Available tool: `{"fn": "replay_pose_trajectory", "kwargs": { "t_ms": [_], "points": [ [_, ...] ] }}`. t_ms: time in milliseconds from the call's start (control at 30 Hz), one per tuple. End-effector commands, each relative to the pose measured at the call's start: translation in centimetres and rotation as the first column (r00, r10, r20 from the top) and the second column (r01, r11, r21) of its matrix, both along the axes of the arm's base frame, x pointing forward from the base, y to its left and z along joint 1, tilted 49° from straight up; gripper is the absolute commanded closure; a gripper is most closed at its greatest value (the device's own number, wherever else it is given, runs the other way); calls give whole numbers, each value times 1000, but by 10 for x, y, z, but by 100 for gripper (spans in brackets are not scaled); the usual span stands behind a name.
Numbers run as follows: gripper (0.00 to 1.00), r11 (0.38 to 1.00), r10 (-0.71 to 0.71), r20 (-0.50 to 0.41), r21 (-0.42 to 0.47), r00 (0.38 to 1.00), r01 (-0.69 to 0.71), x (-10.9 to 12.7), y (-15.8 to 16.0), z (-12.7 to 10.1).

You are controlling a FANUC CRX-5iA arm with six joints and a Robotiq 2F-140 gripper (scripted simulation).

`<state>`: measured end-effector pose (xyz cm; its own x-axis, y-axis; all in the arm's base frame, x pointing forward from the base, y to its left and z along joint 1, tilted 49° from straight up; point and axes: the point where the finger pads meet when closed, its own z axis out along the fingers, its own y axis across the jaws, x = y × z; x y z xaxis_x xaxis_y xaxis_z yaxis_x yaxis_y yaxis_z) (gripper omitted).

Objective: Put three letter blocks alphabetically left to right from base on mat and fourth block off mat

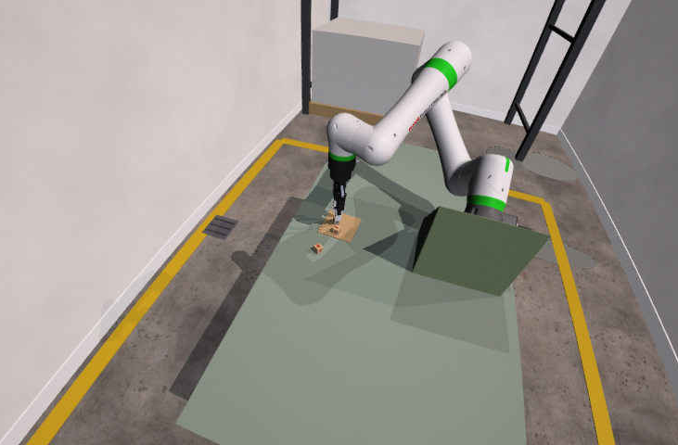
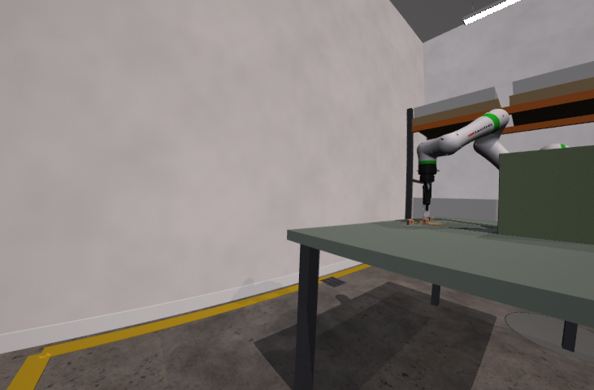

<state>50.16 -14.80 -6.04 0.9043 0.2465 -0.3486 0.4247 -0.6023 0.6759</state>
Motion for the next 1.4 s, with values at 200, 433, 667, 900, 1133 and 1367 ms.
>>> {"fn": "replay_pose_trajectory", "kwargs": {
  "t_ms": [200,433,667,900,1133,1367],
  "points": [
    [75,1000,0,0,0,1000,0,0,0,-1],
    [75,1000,0,0,0,1000,0,0,0,-1],
    [75,1000,0,0,0,1000,0,0,-4,-3],
    [75,1000,0,0,0,1000,0,0,-10,-9],
    [75,1000,0,0,0,1000,0,-1,-20,-17],
    [75,1000,0,0,0,1000,0,-1,-24,-21]
  ]
}}
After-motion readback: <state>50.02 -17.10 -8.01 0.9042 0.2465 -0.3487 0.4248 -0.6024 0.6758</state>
